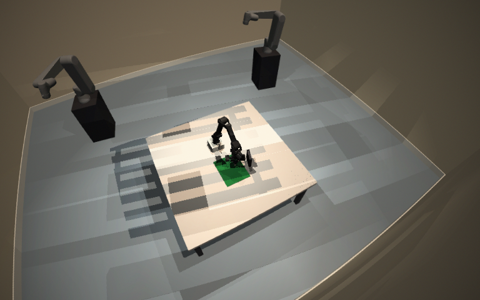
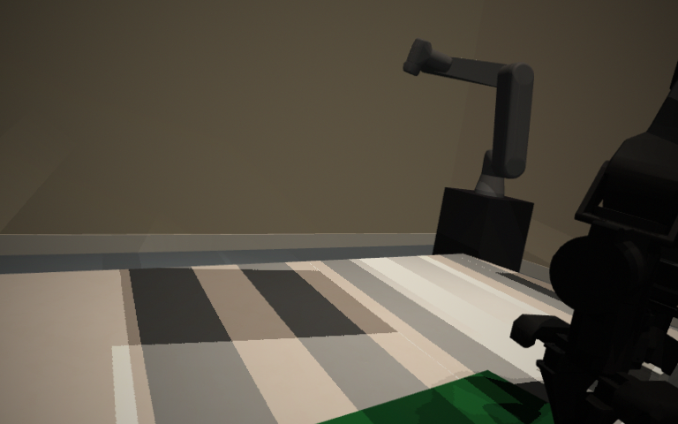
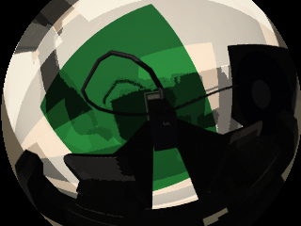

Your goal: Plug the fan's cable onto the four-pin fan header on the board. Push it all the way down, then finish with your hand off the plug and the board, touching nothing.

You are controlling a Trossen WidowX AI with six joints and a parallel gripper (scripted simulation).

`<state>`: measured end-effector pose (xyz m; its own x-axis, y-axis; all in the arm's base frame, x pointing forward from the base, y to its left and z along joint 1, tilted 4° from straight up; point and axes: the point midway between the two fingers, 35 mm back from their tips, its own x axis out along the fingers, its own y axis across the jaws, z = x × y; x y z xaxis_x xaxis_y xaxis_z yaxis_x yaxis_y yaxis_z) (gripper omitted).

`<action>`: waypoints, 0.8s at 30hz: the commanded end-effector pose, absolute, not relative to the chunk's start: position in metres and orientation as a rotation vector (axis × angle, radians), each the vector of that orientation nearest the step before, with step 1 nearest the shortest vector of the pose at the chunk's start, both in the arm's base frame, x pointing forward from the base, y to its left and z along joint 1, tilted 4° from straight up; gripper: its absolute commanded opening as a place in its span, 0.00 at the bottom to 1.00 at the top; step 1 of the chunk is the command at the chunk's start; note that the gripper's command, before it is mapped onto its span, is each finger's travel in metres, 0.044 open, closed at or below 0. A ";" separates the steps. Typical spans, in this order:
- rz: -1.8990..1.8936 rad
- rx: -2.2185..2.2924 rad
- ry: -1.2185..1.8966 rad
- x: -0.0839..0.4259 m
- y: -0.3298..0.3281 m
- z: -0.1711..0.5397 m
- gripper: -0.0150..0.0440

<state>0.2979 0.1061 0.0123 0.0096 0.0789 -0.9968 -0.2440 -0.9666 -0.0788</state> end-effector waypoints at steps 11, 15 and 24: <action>2.057 -2.045 0.178 0.297 0.107 0.004 0.25; 2.057 -2.045 0.178 0.297 0.107 0.002 0.25; 2.057 -2.045 0.178 0.297 0.107 -0.002 0.25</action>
